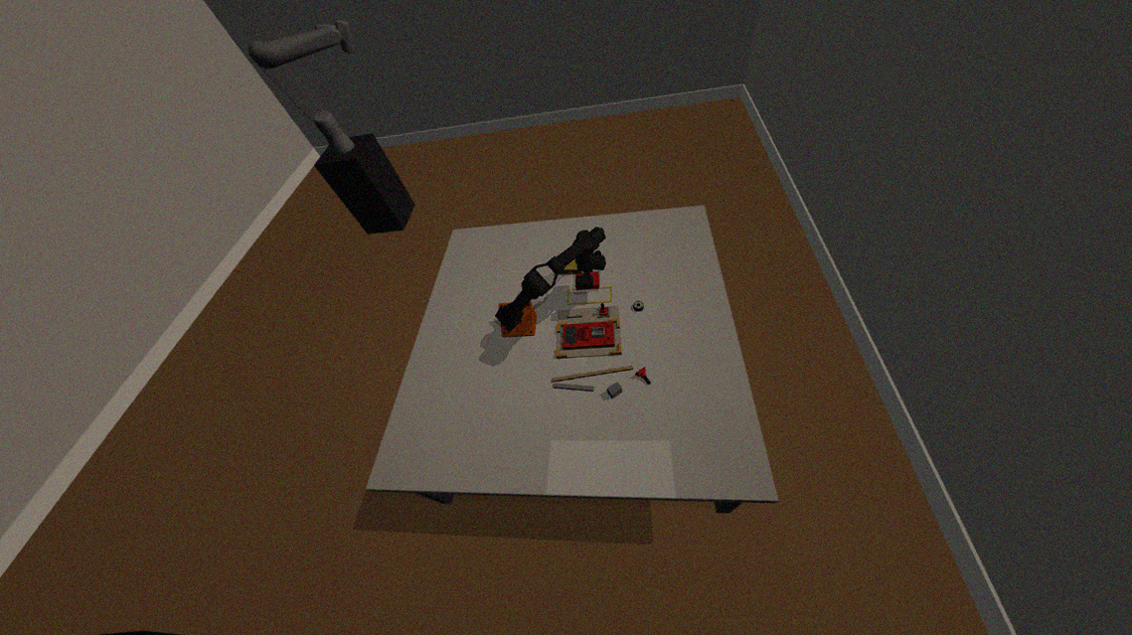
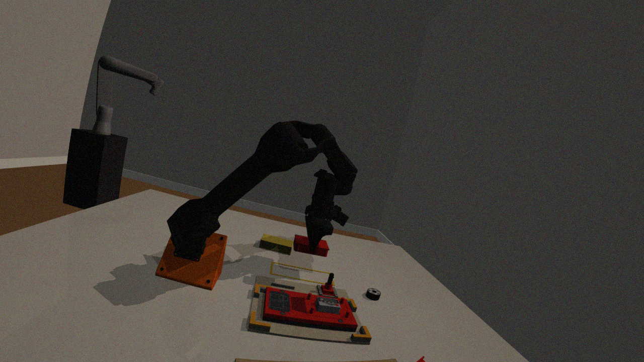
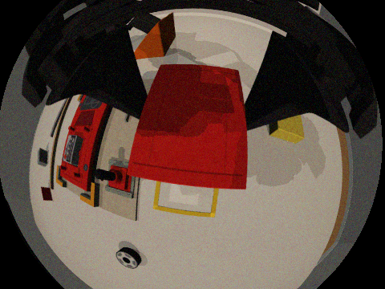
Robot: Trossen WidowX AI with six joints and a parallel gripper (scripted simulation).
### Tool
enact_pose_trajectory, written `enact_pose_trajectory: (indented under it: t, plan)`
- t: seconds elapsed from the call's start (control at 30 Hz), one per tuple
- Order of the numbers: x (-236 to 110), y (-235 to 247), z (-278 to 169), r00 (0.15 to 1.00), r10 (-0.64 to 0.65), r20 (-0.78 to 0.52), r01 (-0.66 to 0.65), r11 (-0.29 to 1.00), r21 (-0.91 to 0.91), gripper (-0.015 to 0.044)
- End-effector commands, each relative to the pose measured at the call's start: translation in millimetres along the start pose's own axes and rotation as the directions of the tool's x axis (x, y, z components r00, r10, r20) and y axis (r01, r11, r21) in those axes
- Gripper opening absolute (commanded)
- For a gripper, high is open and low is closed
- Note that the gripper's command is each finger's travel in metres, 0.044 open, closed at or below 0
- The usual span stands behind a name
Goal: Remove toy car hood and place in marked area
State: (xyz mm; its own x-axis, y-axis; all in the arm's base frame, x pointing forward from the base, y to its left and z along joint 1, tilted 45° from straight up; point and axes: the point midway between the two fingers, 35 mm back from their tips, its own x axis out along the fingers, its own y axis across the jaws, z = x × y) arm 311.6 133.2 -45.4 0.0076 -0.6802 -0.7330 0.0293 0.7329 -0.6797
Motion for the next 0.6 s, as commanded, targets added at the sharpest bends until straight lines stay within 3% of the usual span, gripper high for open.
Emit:
enact_pose_trajectory:
  t: [0.0,0.57]
  plan:
    - [6.9,-0.4,-1.5,1.0,-0.011,-0.002,0.011,1.0,-0.012,0.0]
    - [23.0,-0.7,-1.3,1.0,-0.011,-0.001,0.011,1.0,-0.011,0.0]
